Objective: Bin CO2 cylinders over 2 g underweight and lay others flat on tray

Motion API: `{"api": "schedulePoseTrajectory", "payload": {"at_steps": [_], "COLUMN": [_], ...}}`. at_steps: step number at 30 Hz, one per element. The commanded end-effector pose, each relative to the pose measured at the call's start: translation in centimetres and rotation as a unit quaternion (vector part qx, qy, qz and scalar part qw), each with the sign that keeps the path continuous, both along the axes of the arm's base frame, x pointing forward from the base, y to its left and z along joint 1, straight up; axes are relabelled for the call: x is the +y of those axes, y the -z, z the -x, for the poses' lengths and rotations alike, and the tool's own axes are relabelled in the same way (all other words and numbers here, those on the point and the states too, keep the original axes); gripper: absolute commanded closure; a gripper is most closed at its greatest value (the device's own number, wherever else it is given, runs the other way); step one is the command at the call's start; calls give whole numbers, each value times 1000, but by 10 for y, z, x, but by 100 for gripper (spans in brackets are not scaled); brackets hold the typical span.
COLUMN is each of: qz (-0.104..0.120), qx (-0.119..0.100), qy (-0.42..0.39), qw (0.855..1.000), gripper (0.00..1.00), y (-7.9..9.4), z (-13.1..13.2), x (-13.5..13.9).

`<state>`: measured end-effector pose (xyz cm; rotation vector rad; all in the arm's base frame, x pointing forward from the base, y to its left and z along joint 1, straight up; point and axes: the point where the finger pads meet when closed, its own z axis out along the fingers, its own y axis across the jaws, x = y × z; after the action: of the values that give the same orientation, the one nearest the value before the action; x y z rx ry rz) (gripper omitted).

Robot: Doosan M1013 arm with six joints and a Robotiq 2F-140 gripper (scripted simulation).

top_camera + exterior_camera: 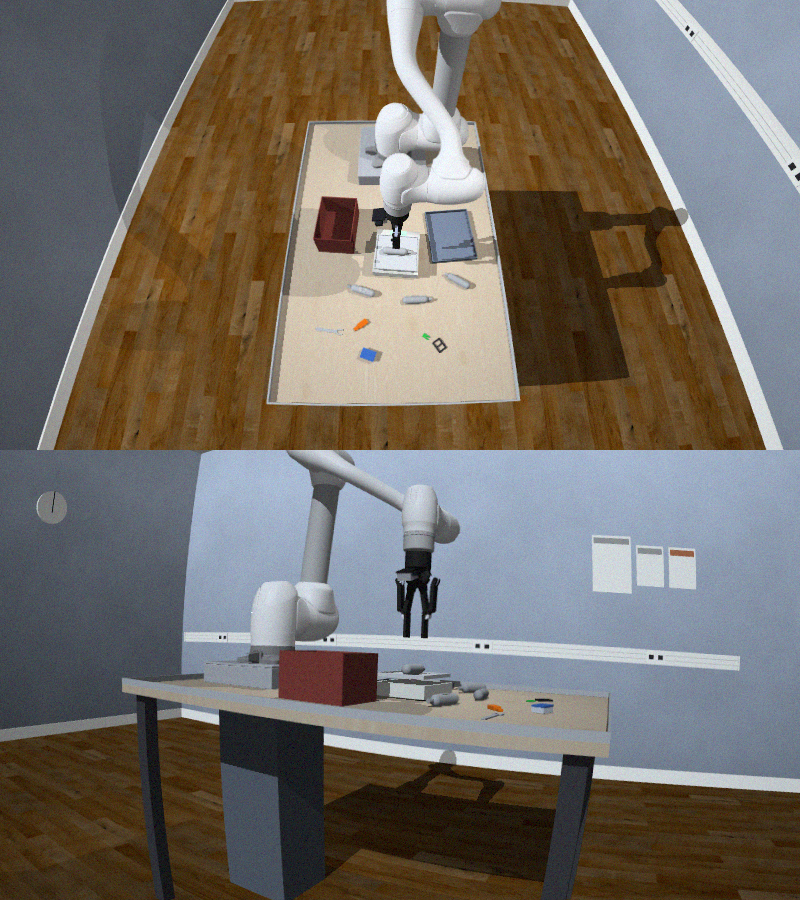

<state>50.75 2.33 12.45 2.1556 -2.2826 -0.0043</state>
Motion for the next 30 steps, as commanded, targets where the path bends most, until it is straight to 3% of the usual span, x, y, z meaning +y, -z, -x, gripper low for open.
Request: {"api": "schedulePoseTrajectory", "payload": {"at_steps": [1, 4, 19, 30], "qz": [0, 0, 0, 0], "qx": [0, 0, 0, 0], "qy": [0, 0, 0, 0], "qw": [1000, 1000, 1000, 1000], "gripper": [61, 61, 61, 61], "y": [6, 10, 73, 94], "z": [0, 0, 0, 0], "x": [0, 0, 1, 1]}}
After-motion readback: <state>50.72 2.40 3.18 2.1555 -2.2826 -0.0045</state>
